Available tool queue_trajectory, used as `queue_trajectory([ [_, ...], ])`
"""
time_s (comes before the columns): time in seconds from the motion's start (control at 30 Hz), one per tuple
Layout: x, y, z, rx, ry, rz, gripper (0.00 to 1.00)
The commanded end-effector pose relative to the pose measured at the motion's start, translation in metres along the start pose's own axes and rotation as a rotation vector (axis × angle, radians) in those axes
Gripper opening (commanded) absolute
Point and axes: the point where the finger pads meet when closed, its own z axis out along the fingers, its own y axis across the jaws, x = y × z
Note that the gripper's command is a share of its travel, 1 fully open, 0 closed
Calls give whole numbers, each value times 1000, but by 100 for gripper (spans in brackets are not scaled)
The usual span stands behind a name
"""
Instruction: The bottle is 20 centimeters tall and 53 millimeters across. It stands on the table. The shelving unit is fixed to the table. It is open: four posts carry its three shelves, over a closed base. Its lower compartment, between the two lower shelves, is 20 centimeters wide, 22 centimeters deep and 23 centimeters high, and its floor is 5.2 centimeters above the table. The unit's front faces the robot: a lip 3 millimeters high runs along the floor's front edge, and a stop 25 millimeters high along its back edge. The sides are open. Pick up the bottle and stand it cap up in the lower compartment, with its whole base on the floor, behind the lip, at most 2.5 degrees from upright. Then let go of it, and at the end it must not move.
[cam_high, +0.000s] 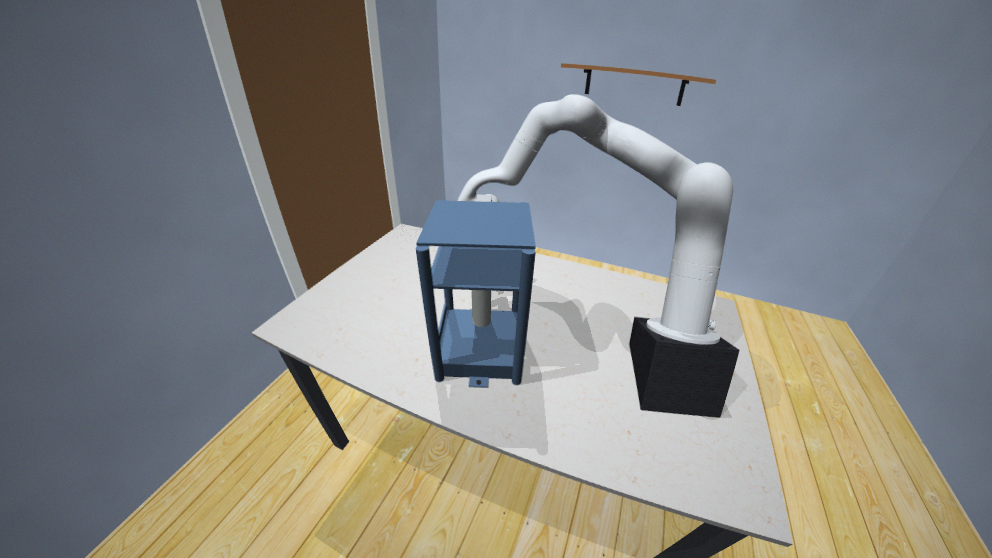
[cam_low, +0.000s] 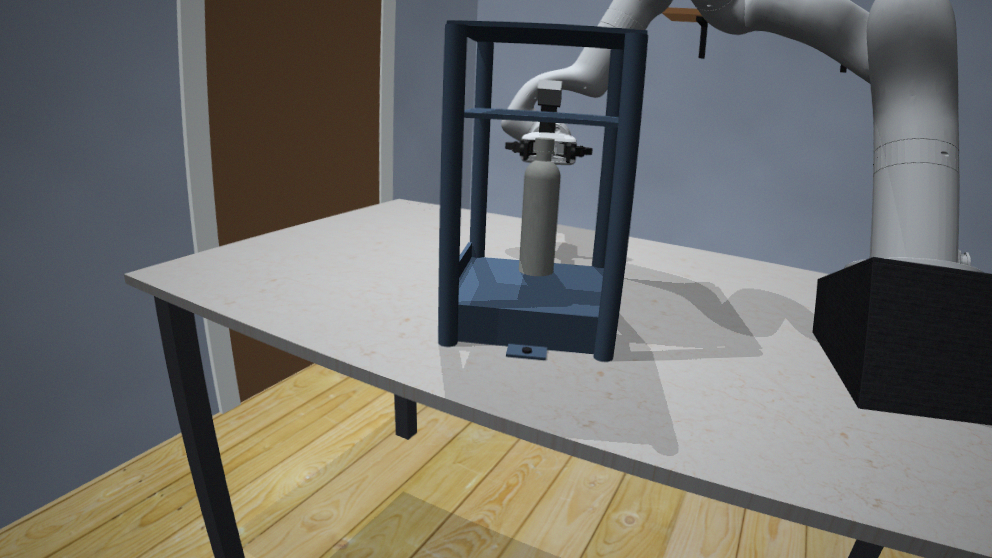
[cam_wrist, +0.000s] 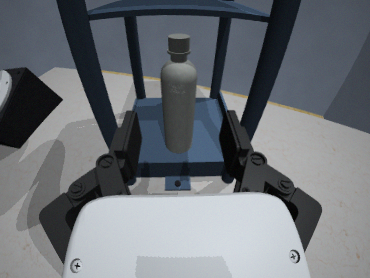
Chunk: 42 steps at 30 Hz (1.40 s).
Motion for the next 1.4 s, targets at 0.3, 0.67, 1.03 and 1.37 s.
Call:
queue_trajectory([
  [0.3, 30, 0, -1, 0, -1, -2, 75],
  [0.67, 35, 0, -1, 0, -1, -2, 75],
  [1.03, 35, 0, -1, 0, -1, -2, 100],
  [1.37, 35, 0, -1, 0, -1, -2, 100],
])
